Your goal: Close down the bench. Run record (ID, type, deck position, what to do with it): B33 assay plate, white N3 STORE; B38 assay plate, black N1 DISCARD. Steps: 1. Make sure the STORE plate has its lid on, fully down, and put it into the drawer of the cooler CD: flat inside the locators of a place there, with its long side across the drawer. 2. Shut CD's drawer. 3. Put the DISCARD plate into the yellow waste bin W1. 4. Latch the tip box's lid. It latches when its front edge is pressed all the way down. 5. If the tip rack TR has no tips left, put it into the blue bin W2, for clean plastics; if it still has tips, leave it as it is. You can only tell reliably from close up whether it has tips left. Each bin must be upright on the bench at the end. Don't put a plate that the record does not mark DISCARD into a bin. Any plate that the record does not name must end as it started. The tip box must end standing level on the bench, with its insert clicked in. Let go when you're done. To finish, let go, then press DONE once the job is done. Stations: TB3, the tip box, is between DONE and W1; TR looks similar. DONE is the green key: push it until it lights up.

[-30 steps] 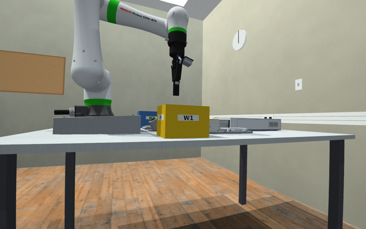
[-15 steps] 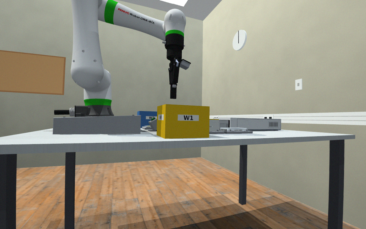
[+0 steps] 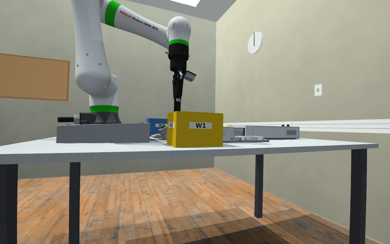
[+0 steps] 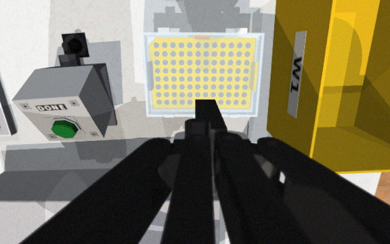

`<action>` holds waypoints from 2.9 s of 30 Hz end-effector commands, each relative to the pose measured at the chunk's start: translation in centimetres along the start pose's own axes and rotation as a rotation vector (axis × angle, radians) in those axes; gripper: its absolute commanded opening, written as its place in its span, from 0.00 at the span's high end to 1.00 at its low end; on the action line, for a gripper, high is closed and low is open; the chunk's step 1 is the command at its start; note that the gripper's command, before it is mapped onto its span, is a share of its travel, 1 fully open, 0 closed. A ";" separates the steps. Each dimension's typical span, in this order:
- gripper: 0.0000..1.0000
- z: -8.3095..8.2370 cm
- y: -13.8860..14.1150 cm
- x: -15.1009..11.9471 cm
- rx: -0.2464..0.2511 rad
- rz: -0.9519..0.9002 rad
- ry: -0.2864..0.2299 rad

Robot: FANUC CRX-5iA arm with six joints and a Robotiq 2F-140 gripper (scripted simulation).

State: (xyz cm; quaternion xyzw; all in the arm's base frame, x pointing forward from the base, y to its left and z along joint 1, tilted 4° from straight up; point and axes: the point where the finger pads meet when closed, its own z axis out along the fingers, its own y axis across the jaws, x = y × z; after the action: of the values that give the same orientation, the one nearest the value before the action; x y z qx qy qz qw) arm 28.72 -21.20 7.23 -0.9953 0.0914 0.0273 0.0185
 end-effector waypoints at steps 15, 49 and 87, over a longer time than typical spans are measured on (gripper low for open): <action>0.90 0.9 0.0 -0.7 -0.001 0.000 0.002; 0.90 4.7 0.0 -0.7 -0.001 0.000 0.002; 0.90 5.9 0.0 -0.7 -0.001 0.000 0.002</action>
State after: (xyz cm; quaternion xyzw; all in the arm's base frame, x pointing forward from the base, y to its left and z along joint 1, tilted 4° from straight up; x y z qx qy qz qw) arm 27.66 -20.83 1.35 -0.9953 0.0914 0.0268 0.0181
